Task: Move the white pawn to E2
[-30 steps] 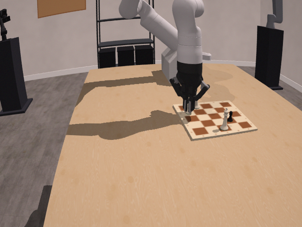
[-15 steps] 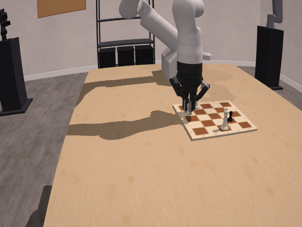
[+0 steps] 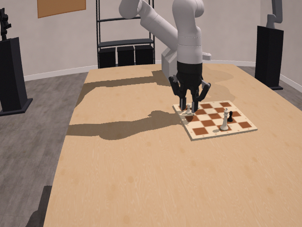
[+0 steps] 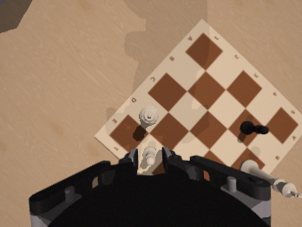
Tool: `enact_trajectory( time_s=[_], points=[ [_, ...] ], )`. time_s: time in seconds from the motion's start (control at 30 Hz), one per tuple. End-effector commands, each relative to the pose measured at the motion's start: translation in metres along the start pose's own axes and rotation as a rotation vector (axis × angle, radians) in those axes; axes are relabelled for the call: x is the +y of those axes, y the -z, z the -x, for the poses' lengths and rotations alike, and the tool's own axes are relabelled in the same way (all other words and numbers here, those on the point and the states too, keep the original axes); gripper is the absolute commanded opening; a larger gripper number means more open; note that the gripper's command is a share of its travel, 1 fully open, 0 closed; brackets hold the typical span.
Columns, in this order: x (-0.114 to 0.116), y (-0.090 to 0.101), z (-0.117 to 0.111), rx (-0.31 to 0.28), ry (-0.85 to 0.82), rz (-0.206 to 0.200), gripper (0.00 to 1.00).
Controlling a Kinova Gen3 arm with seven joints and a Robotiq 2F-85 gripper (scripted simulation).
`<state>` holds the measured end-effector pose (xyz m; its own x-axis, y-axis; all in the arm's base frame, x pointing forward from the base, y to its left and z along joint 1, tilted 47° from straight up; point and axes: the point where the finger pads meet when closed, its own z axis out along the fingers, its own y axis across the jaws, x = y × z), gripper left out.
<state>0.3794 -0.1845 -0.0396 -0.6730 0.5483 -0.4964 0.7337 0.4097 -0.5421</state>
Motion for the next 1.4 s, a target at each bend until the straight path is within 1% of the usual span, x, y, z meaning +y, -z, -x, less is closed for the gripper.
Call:
enact_trajectory(
  time_s=[0.0,0.17,0.33,0.4,0.5,0.73,0.87,1.07,1.2,1.23,1.37],
  points=[
    [0.001,0.001,0.000,-0.001,0.000,0.002,0.34],
    [0.001,0.001,0.000,-0.001,0.000,0.002,0.34],
    [0.001,0.013,0.000,-0.001,0.000,0.002,0.34],
    [0.001,0.013,0.000,-0.001,0.000,0.002,0.34],
    [0.001,0.026,0.000,-0.001,0.000,0.002,0.34],
    [0.001,0.064,0.000,-0.001,0.000,0.002,0.34],
    [0.000,0.080,0.000,-0.001,0.000,0.002,0.34],
    [0.000,0.089,0.000,-0.001,0.000,0.002,0.34],
    [0.000,0.091,0.000,-0.001,0.000,0.002,0.34],
    [0.000,0.091,0.000,-0.001,0.000,0.002,1.00],
    [0.000,0.091,0.000,-0.001,0.000,0.002,1.00]
  ],
)
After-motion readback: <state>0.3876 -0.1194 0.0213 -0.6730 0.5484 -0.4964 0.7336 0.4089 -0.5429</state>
